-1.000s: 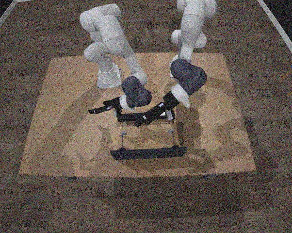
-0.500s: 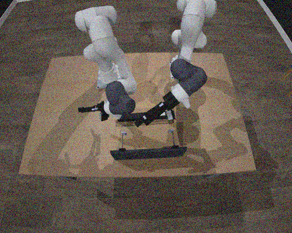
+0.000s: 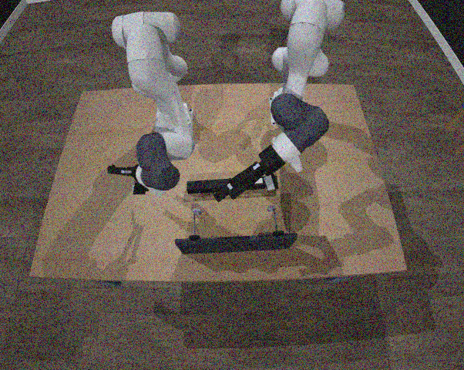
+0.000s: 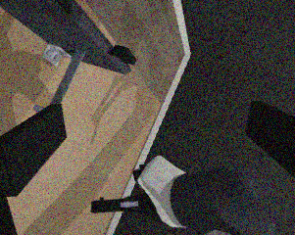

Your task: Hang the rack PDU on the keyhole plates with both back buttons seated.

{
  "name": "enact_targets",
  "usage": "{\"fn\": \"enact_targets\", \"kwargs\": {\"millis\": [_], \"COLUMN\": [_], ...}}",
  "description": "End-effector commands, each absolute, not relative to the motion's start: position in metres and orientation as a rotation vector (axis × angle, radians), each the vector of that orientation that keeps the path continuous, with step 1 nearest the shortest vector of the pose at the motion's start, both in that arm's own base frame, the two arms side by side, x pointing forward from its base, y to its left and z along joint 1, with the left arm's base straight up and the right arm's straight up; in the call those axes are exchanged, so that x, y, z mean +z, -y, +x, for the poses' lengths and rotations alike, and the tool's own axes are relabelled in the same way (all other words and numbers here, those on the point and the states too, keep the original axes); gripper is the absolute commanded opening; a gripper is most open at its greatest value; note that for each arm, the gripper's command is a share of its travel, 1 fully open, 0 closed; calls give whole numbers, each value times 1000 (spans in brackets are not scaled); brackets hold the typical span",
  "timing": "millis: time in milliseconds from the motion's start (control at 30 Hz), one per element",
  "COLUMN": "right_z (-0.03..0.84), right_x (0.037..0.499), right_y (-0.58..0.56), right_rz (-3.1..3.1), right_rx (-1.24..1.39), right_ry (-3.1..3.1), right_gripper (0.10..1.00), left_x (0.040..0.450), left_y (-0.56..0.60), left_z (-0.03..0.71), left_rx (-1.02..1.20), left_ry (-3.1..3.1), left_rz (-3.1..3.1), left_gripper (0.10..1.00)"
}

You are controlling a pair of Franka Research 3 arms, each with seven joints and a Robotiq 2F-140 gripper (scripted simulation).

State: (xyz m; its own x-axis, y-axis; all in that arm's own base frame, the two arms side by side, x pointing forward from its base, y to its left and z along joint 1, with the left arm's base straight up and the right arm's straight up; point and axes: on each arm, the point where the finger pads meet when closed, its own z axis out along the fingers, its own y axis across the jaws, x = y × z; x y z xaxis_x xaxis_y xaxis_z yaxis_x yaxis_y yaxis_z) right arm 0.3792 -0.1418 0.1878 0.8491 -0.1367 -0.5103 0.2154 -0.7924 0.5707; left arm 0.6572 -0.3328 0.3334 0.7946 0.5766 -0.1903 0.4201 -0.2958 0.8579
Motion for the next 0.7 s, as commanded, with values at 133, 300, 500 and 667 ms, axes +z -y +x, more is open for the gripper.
{"fn": "enact_targets", "kwargs": {"millis": [133,300,500,667], "right_z": [376,373,367,362], "right_x": [194,199,206,211], "right_y": [166,186,210,228], "right_rz": [2431,2457,2479,2489], "right_rx": [-706,-703,-697,-691], "right_ry": [156,289,453,574], "right_gripper": [1000,1000,1000,1000], "left_x": [332,332,332,332], "left_y": [332,332,332,332], "left_z": [658,658,658,658], "left_rx": [188,188,188,188], "left_ry": [-747,-747,-747,-747], "left_rz": [1936,1936,1936,1936], "left_gripper": [1000,1000,1000,1000]}}
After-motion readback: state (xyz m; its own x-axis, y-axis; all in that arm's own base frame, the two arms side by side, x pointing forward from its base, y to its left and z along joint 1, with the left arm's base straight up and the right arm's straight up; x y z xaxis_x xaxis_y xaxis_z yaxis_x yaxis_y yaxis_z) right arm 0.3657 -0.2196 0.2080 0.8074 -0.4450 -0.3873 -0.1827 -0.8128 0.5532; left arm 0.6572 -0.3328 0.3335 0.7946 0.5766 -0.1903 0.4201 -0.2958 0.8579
